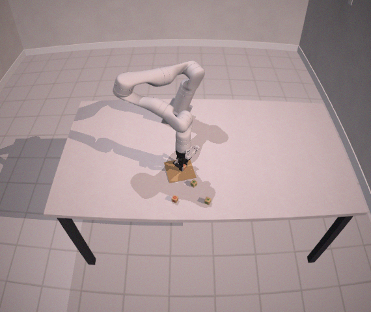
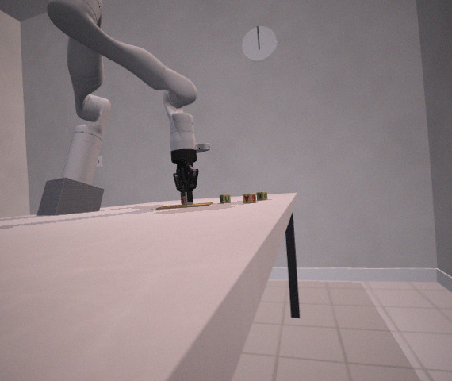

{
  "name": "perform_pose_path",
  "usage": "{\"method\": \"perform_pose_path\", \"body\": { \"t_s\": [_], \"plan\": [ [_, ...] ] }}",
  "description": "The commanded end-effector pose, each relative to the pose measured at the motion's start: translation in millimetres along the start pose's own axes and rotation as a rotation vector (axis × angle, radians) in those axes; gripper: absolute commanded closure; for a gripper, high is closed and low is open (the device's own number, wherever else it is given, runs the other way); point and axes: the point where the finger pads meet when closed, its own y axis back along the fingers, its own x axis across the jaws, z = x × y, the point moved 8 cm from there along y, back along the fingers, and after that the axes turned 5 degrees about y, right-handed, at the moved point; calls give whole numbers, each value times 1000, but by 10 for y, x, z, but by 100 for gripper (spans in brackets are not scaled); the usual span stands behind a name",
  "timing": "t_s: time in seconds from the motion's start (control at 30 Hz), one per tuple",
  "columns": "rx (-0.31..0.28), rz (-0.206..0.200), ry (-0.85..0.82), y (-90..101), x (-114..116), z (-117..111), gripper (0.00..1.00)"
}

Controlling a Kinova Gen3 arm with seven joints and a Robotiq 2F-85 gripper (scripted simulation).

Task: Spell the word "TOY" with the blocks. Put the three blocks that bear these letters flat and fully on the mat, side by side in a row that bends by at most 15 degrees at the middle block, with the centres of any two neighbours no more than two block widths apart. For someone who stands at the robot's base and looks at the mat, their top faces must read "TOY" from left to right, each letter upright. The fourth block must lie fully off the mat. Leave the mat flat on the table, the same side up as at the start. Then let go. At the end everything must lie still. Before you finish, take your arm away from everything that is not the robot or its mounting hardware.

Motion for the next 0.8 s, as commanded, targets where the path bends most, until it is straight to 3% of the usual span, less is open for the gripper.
{"method": "perform_pose_path", "body": {
  "t_s": [0.0, 0.77],
  "plan": [
    [0, 1, 0, 3, 3, -1, 79],
    [0, 1, 0, 46, 3, -1, 79]
  ]
}}
